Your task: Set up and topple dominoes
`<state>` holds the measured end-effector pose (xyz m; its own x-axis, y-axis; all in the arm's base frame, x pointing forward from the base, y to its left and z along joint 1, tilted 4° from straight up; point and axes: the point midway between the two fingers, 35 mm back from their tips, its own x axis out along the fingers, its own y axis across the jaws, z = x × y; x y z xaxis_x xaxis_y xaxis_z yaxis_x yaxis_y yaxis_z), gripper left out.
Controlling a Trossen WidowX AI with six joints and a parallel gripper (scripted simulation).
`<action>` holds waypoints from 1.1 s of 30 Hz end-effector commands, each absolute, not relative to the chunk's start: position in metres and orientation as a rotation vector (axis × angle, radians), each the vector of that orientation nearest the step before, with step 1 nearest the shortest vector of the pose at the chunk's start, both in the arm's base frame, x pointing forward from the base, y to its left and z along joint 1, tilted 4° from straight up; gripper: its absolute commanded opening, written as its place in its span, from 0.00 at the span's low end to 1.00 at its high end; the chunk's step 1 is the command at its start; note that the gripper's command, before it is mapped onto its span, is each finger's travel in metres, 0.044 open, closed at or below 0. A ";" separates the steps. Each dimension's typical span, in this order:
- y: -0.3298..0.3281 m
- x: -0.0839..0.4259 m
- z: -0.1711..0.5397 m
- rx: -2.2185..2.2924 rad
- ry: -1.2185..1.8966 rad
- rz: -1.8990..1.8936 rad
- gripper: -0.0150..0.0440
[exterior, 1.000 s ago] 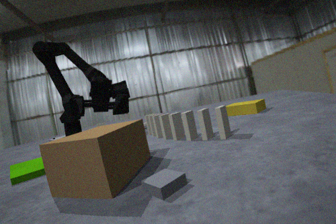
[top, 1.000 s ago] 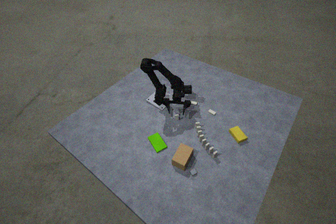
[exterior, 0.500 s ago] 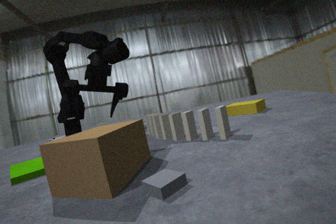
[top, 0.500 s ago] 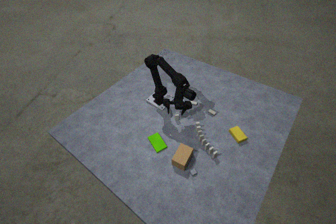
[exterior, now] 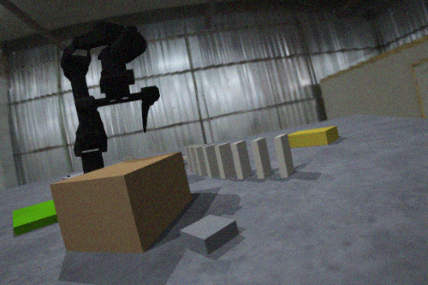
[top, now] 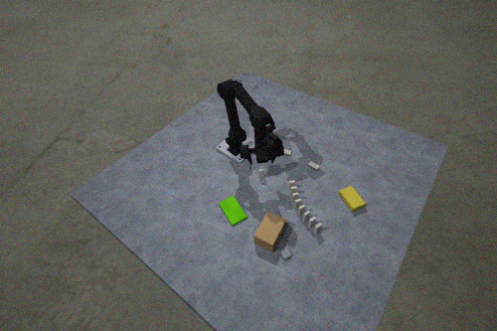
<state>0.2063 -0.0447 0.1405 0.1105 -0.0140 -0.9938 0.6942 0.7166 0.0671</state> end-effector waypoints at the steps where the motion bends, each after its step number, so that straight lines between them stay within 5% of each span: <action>1: -0.044 0.207 0.118 0.615 1.398 -0.565 1.00; 22: -0.043 0.210 0.068 0.622 1.396 -0.569 1.00; 33: -0.043 0.210 0.068 0.622 1.396 -0.569 0.51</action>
